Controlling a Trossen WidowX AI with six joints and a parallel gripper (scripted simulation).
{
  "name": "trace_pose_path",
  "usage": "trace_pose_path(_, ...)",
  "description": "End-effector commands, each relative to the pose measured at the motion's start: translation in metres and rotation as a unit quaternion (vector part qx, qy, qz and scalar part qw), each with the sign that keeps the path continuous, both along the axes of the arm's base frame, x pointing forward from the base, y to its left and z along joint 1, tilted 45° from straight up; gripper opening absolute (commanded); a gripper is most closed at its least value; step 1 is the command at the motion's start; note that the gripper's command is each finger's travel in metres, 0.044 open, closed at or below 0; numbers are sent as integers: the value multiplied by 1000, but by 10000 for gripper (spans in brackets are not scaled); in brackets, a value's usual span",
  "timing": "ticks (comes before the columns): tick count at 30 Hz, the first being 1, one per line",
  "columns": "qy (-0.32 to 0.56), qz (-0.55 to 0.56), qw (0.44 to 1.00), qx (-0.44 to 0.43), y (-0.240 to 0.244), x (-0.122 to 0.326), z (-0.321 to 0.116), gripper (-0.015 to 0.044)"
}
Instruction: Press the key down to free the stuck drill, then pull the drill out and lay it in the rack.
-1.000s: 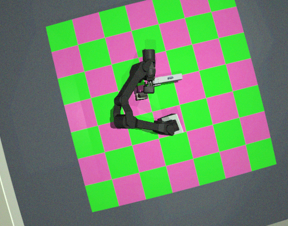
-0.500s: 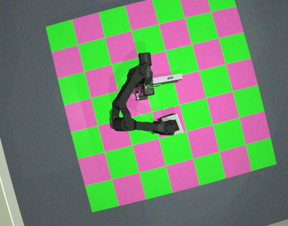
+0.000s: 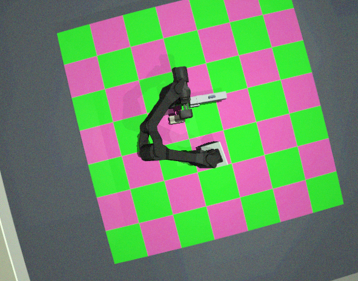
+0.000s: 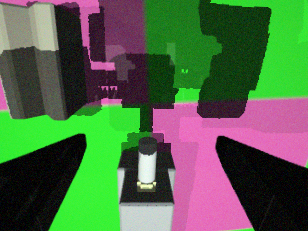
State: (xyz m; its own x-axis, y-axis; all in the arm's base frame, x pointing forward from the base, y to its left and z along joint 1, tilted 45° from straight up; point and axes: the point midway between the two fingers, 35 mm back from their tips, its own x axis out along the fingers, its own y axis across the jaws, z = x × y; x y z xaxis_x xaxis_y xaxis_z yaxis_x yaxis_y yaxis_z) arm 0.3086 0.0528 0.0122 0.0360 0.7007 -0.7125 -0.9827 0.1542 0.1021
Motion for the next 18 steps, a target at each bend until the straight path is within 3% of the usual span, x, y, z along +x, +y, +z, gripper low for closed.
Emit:
trace_pose_path(1, 4, -2, 1000, 2, 4, -2, -6, 440)
trace_pose_path(18, 4, -2, 1000, 3, 17, -4, -29, 440)
